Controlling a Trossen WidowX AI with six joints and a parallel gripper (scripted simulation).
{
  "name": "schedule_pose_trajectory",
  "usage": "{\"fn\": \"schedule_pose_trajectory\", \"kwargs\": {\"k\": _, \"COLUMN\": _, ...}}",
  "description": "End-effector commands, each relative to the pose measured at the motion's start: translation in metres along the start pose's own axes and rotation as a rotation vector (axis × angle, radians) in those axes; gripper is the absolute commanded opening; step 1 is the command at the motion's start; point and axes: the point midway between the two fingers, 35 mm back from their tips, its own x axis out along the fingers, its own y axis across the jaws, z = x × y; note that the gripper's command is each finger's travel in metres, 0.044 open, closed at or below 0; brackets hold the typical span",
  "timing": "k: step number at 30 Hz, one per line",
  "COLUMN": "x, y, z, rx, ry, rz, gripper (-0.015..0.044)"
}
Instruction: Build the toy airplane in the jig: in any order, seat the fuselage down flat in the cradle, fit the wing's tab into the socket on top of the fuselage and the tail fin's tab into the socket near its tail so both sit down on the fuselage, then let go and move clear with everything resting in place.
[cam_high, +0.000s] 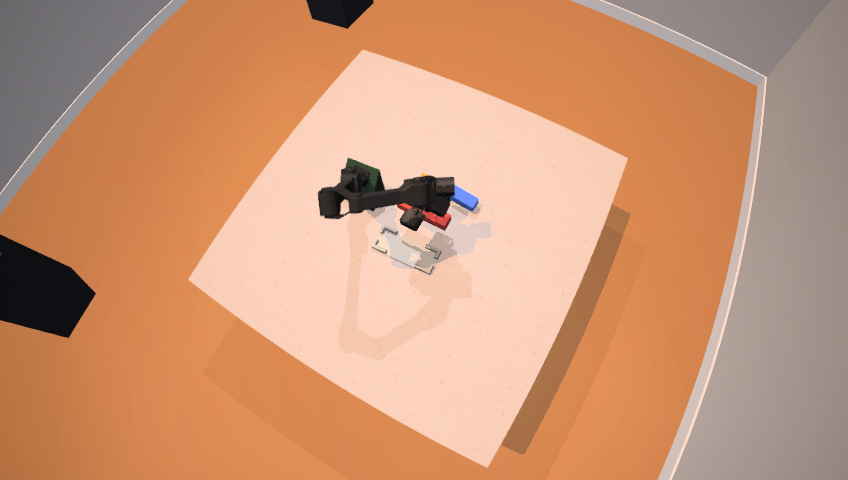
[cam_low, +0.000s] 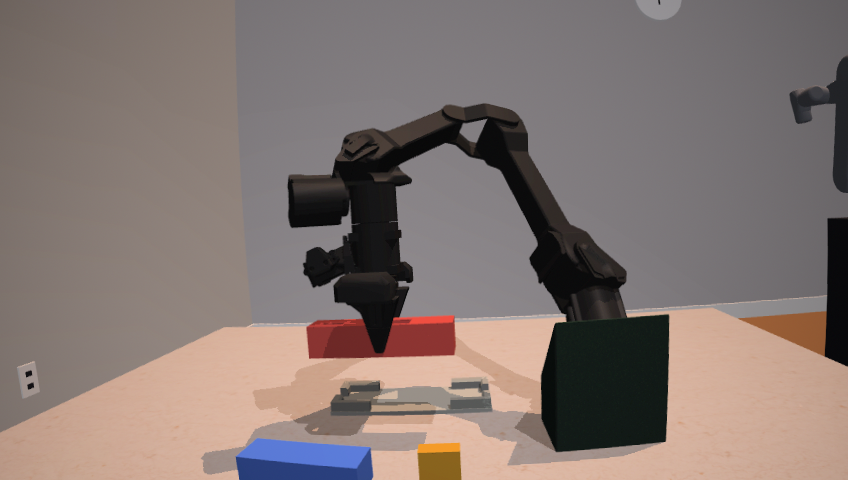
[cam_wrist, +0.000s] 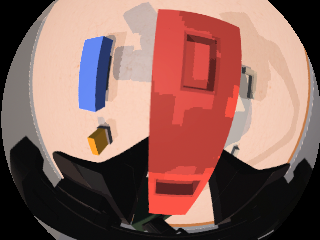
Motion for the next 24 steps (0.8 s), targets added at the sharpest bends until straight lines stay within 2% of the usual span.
{"fn": "schedule_pose_trajectory", "kwargs": {"k": 1, "x": 0.005, "y": -0.012, "z": 0.000, "rx": -0.012, "ry": -0.006, "rz": 0.001, "gripper": 0.0000}}
{"fn": "schedule_pose_trajectory", "kwargs": {"k": 24, "x": 0.034, "y": -0.078, "z": -0.008, "rx": -0.051, "ry": -0.008, "rz": -0.009, "gripper": 0.0000}}
